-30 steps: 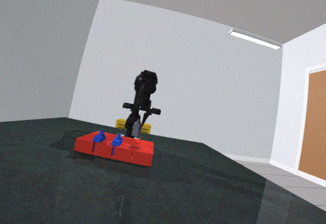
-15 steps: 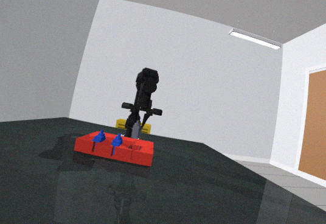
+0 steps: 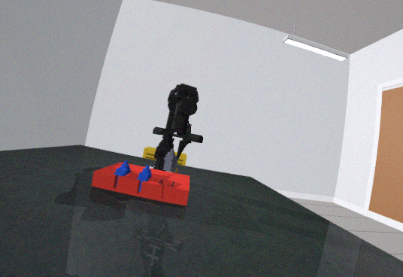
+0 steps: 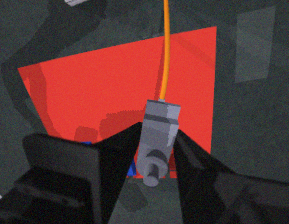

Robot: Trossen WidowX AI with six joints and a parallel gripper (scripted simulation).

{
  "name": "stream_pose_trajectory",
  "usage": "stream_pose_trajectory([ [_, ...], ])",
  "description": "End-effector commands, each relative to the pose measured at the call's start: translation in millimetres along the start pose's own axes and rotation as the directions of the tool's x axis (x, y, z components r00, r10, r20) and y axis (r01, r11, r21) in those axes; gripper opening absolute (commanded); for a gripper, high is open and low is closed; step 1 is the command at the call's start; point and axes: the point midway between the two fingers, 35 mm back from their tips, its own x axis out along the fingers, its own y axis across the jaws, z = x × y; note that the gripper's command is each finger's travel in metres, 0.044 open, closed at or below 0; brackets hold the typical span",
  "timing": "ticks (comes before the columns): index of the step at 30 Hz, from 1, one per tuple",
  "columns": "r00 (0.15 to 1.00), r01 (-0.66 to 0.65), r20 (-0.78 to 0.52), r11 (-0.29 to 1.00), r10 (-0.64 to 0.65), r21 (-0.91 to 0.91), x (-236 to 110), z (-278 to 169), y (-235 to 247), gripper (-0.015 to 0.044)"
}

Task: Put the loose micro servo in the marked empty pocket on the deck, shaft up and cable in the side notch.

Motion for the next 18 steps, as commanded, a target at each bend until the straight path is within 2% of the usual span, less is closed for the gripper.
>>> stream_pose_trajectory([
  [1, 1.0, 0.004, -0.011, 0.992, -0.003, 0.123, -2.0, -2.3, -1.1, 0.0],
  [9, 1.0, 0.007, -0.011, 0.921, -0.003, 0.39, -2.0, -2.3, -1.1, 0.0],
  [18, 1.0, 0.009, -0.011, 0.756, -0.003, 0.655, -2.0, -2.3, -1.1, 0.0],
])
